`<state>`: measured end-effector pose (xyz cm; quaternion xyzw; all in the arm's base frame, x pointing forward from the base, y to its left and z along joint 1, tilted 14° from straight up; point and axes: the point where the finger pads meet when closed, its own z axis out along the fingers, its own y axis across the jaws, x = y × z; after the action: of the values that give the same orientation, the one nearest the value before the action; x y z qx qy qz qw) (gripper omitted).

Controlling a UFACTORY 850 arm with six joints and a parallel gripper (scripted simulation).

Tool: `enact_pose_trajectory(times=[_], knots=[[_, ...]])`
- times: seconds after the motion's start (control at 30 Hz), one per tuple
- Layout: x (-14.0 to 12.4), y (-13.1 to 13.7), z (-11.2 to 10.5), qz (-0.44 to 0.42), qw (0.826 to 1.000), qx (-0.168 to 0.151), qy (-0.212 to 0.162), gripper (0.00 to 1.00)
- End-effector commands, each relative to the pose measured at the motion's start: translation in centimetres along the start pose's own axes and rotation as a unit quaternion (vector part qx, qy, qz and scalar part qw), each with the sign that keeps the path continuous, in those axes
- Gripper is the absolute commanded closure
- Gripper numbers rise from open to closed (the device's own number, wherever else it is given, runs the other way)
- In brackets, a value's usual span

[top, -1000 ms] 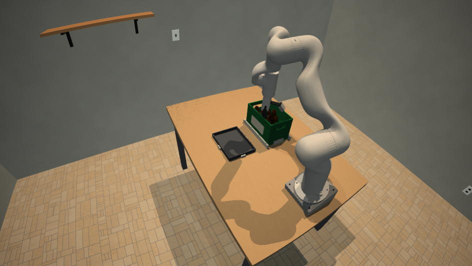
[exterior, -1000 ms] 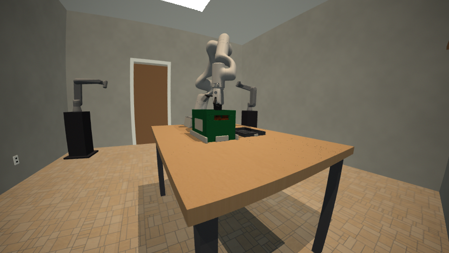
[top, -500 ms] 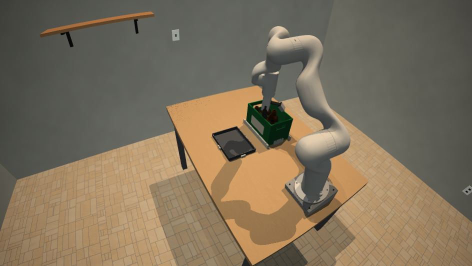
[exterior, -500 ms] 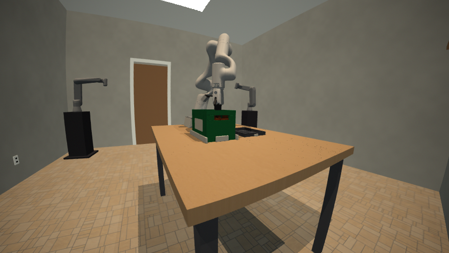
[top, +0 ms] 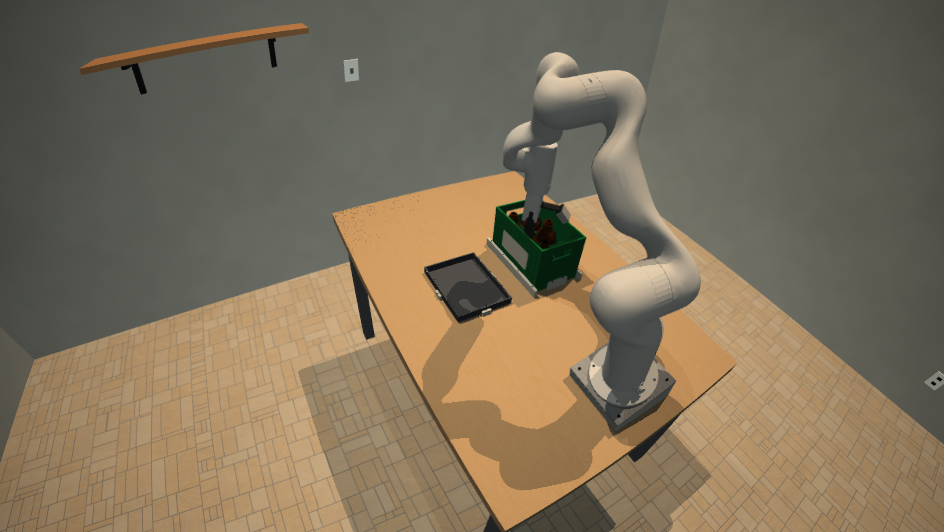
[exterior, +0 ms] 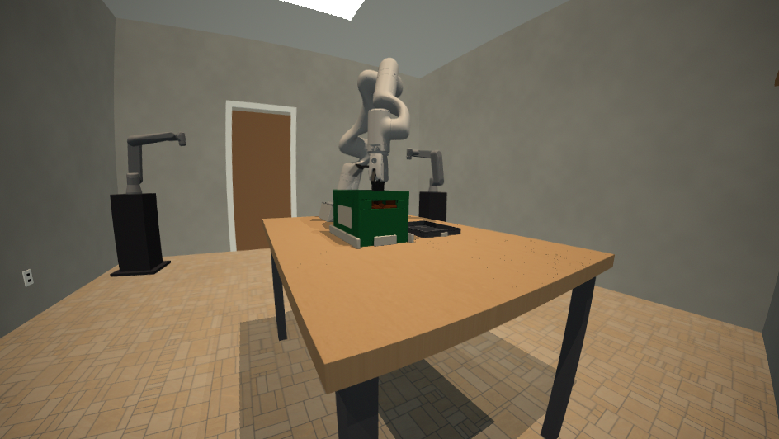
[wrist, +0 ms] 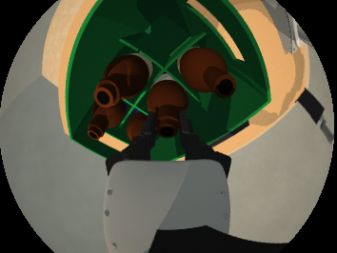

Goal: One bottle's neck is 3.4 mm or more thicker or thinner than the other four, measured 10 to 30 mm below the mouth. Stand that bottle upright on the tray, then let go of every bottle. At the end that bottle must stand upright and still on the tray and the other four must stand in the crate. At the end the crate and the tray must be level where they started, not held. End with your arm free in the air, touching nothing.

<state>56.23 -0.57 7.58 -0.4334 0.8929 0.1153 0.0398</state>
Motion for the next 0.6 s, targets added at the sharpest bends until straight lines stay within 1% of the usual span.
enact_pose_trajectory(times=[0.0, 0.5, 0.53, 0.57], knots=[[-0.05, -0.07, -0.09, 0.0, 1.0, 0.001, -0.001, 1.0], [-0.05, -0.07, -0.09, 0.0, 1.0, 0.001, -0.001, 1.0], [-0.05, -0.07, -0.09, 0.0, 1.0, 0.001, -0.001, 0.35], [-0.05, -0.07, -0.09, 0.0, 1.0, 0.001, -0.001, 0.35]])
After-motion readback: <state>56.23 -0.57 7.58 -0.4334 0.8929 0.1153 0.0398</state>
